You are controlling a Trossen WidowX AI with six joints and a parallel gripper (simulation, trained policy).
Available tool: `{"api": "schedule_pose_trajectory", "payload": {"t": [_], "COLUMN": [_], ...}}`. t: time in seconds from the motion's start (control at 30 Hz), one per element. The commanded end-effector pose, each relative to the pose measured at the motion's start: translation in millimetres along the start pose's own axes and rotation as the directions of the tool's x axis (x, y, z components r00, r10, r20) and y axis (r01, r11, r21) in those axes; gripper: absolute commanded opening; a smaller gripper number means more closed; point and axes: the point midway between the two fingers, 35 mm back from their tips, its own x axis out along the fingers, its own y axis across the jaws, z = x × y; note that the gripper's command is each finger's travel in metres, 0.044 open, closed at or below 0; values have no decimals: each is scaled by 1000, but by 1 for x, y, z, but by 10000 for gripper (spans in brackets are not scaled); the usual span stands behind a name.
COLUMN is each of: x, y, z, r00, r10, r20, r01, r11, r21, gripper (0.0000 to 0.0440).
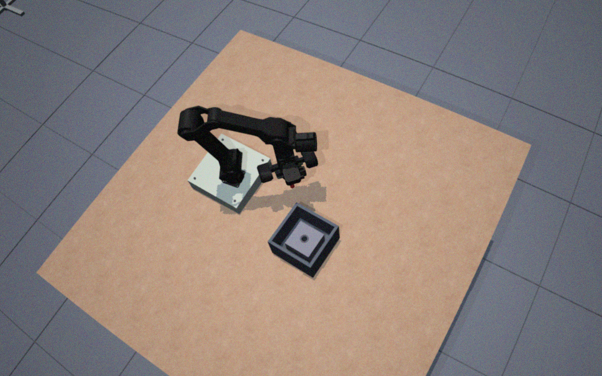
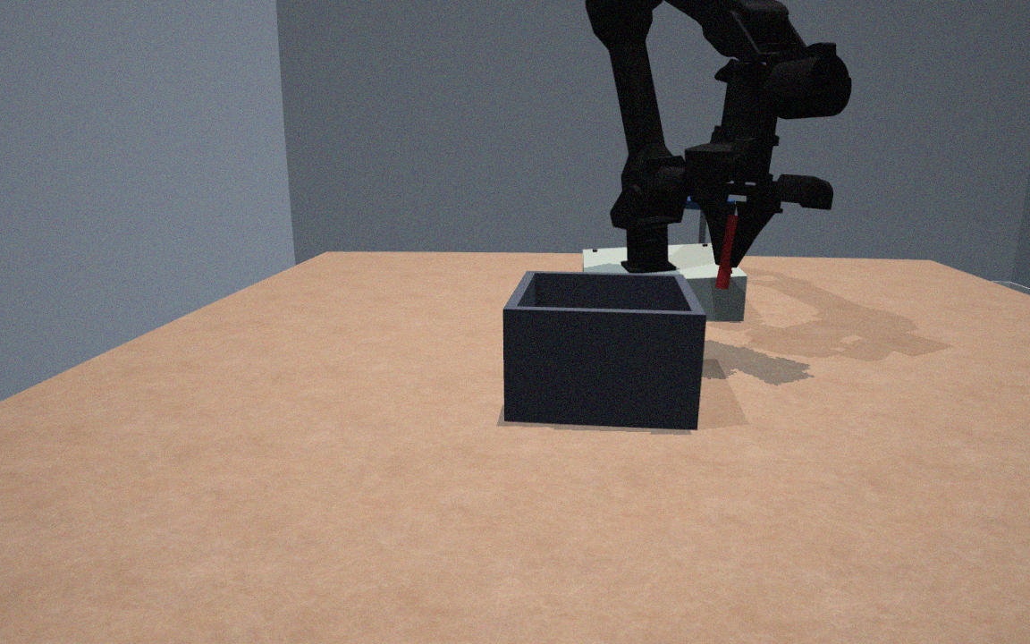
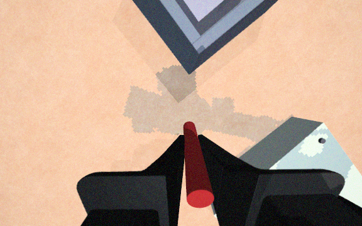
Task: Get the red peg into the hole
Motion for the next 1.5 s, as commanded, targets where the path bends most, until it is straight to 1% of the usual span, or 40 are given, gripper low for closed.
{"api": "schedule_pose_trajectory", "payload": {"t": [0.0, 0.23, 0.53, 0.93, 1.47], "x": [-12, -29, -31, -21, 4], "y": [1, 4, -1, -9, -18], "z": [12, 41, 77, 118, 164], "r00": [999, 997, 995, 992, 991], "r10": [18, 37, 37, 36, 40], "r20": [28, 72, 93, 118, 131], "r01": [-18, -36, -40, -49, -67], "r11": [1000, 999, 999, 992, 976], "r21": [-13, -13, 34, 113, 208], "gripper": [0, 0, 0, 0, 3]}}
